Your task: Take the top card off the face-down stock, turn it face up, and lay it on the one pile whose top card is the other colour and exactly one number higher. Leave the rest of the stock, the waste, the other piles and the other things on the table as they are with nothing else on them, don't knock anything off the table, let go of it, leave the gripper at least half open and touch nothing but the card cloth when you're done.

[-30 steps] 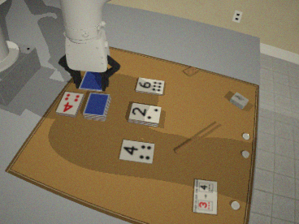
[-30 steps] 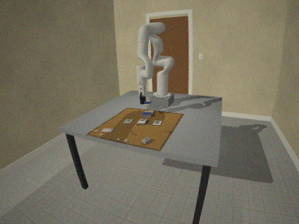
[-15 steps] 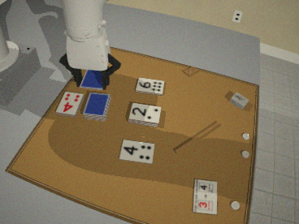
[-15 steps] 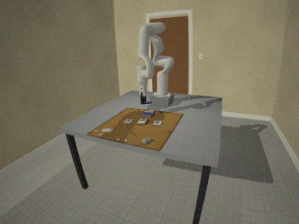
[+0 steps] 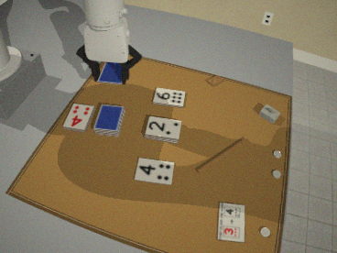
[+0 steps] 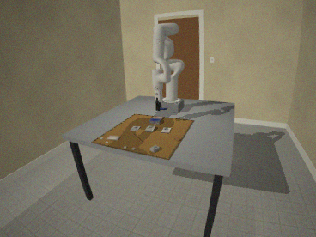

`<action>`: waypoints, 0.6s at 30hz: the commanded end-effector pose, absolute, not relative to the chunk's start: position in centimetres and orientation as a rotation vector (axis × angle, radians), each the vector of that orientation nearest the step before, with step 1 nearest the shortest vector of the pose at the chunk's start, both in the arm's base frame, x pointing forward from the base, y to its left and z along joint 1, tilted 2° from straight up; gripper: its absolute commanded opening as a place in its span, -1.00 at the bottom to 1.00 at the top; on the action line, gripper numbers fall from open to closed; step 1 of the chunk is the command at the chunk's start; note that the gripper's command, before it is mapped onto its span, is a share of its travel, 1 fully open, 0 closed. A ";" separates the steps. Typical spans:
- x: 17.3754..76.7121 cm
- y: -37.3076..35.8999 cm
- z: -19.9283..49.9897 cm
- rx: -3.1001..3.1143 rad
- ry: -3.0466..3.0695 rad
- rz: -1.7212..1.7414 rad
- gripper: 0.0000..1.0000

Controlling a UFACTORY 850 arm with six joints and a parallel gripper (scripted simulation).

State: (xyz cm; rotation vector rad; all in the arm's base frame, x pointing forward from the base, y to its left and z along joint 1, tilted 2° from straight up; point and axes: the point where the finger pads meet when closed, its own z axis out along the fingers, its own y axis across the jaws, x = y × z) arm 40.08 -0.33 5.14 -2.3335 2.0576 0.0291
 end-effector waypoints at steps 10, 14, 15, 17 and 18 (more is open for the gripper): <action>39.8 2.8 5.3 -2.333 2.057 0.027 0.27; 39.8 2.8 5.1 -2.333 2.057 0.027 0.27; 39.8 2.8 4.9 -2.333 2.057 0.027 0.27; 39.8 2.8 4.6 -2.333 2.057 0.027 0.27; 39.8 2.8 4.4 -2.333 2.057 0.027 0.27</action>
